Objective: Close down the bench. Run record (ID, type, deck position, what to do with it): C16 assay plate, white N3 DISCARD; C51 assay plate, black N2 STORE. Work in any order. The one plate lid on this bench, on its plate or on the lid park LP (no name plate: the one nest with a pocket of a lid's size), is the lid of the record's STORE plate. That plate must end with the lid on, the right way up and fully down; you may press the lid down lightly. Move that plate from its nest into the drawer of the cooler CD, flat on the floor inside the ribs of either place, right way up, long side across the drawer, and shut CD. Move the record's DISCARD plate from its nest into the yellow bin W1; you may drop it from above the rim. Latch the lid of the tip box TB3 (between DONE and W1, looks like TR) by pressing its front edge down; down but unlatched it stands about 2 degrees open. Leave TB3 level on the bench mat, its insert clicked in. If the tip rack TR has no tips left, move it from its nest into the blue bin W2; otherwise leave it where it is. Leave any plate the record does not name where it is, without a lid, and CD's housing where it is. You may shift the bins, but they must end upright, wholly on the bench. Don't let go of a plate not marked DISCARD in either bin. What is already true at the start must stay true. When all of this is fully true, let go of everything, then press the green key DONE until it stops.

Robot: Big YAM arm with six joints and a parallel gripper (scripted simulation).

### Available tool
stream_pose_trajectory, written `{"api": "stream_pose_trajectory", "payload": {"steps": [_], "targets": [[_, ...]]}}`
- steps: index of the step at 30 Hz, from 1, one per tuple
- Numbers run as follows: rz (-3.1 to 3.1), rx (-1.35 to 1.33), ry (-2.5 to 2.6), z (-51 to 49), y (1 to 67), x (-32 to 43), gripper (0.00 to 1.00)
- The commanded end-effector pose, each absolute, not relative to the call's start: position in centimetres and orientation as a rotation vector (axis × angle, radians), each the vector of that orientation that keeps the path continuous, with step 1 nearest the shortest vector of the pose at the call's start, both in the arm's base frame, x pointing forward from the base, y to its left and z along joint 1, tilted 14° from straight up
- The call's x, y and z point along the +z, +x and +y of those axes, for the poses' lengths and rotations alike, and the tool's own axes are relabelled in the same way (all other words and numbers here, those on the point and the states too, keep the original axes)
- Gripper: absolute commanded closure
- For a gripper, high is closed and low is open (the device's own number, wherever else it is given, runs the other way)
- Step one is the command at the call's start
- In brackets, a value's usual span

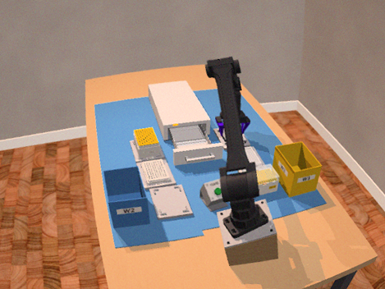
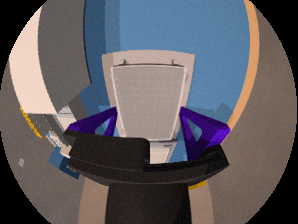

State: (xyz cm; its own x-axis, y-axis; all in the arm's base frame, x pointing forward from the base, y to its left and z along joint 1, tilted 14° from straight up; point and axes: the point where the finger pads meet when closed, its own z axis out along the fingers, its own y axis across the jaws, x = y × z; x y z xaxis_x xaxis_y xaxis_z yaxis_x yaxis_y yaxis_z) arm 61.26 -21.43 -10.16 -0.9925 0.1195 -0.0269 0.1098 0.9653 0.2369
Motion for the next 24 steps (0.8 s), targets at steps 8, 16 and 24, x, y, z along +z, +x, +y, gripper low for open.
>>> {"api": "stream_pose_trajectory", "payload": {"steps": [8, 16, 24], "targets": [[3.01, 0.326, 0.165, -22.3, 64.2, -7.9, 0.0], [2.988, 0.311, 0.162, -23.0, 64.3, -4.9, 0.0], [2.985, 0.307, 0.176, -24.2, 63.8, -3.9, 0.0]]}}
